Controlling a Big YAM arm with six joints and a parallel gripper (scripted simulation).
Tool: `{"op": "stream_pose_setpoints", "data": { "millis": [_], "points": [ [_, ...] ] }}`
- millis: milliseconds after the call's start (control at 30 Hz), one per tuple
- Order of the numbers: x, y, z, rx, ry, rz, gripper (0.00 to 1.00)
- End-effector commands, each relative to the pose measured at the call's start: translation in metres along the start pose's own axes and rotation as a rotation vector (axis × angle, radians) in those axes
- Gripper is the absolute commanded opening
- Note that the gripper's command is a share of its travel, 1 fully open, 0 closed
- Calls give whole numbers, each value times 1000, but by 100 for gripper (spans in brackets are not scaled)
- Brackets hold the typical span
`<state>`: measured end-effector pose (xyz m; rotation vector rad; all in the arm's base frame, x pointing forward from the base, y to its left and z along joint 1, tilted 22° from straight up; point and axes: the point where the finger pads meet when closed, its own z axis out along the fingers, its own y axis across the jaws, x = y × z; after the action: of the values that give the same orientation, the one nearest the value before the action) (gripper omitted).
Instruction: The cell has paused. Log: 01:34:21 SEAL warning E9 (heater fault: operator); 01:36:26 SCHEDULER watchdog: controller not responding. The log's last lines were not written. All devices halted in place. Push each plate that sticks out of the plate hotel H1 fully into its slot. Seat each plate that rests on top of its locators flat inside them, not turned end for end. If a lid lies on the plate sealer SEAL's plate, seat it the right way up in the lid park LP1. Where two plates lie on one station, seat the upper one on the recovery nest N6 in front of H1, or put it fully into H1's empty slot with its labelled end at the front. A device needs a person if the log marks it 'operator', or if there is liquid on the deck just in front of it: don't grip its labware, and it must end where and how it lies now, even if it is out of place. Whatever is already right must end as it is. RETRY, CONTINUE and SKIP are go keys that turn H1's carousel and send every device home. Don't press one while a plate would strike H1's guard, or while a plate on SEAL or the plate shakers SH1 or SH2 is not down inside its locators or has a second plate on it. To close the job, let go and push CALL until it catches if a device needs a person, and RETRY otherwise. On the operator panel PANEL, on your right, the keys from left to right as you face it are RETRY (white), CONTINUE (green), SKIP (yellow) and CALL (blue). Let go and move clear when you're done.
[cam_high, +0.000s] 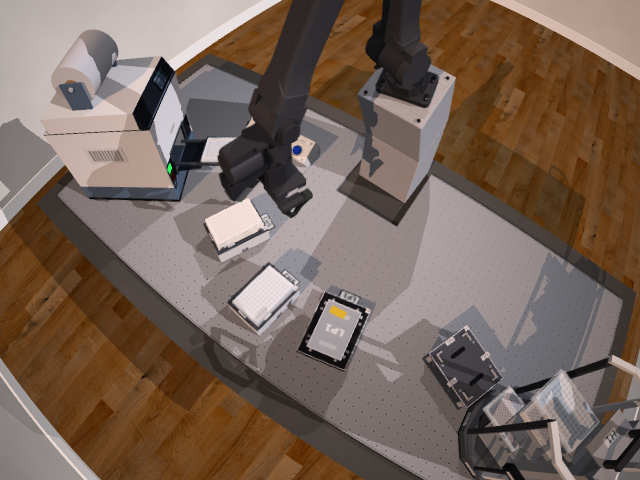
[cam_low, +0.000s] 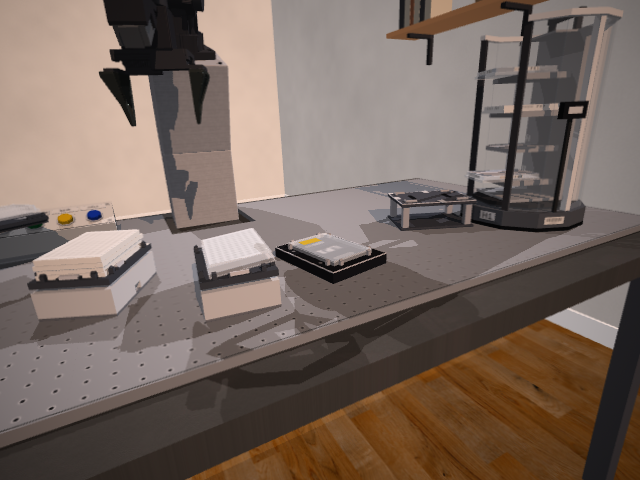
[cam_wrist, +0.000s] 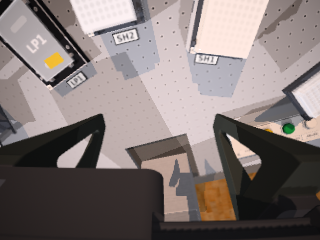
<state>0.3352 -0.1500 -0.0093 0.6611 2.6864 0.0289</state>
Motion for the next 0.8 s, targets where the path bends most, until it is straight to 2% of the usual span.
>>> {"op": "stream_pose_setpoints", "data": {
  "millis": [0, 200, 267, 333, 767],
  "points": [
    [-15, -11, -1, 3, -6, 11, 100],
    [-20, -32, -1, 2, -6, 233, 100],
    [-20, -32, -1, 2, -6, 233, 100],
    [-22, -38, -1, 2, -7, 300, 100],
    [-33, -82, -1, 3, -8, 289, 100]
  ]
}}
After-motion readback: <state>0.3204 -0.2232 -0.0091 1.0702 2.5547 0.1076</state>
